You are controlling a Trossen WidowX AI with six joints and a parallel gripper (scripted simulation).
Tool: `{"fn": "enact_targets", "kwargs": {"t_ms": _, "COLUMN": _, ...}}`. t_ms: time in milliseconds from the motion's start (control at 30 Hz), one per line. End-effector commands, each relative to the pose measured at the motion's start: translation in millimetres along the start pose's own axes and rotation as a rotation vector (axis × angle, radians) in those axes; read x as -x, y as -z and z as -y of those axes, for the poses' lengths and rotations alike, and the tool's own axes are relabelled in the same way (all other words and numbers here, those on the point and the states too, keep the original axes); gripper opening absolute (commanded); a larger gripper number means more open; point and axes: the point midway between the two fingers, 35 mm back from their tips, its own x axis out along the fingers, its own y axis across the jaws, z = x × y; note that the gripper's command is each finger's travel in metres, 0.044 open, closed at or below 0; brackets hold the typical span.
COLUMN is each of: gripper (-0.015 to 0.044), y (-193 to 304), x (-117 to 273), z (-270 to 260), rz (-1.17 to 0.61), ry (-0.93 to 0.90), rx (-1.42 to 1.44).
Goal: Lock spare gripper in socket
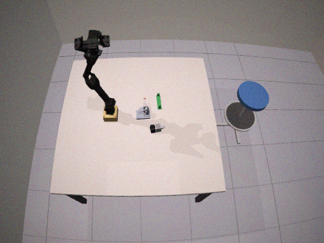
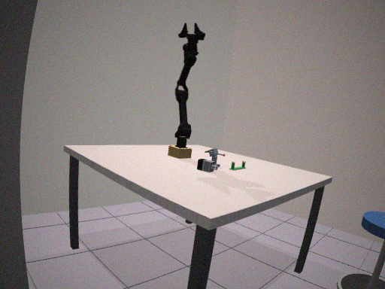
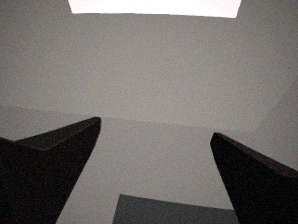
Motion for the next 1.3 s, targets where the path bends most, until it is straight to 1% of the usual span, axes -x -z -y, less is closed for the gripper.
{"fn": "enact_targets", "kwargs": {"t_ms": 0, "gripper": 0.0374, "y": 0.3, "x": -0.1, "z": -1.1, "rz": 0.0, "ry": -0.003, "rx": 0.0}}
{"fn": "enact_targets", "kwargs": {"t_ms": 100, "gripper": 0.03, "y": 5.3, "x": -0.8, "z": -17.8, "rz": -0.007, "ry": -0.051, "rx": 0.003}}
{"fn": "enact_targets", "kwargs": {"t_ms": 267, "gripper": 0.03, "y": 22.4, "x": 2.8, "z": -80.7, "rz": -0.029, "ry": -0.23, "rx": 0.012}}
{"fn": "enact_targets", "kwargs": {"t_ms": 433, "gripper": 0.03, "y": 37.4, "x": 17.0, "z": -144.4, "rz": -0.046, "ry": -0.417, "rx": 0.018}}
{"fn": "enact_targets", "kwargs": {"t_ms": 633, "gripper": 0.03, "y": 48.4, "x": 32.8, "z": -188.1, "rz": -0.063, "ry": -0.552, "rx": 0.038}}
{"fn": "enact_targets", "kwargs": {"t_ms": 933, "gripper": 0.03, "y": 76.5, "x": 95.1, "z": -290.5, "rz": -0.102, "ry": -0.908, "rx": 0.115}}
{"fn": "enact_targets", "kwargs": {"t_ms": 1267, "gripper": 0.03, "y": 101.8, "x": 194.1, "z": -375.8, "rz": -0.123, "ry": -1.31, "rx": 0.201}}
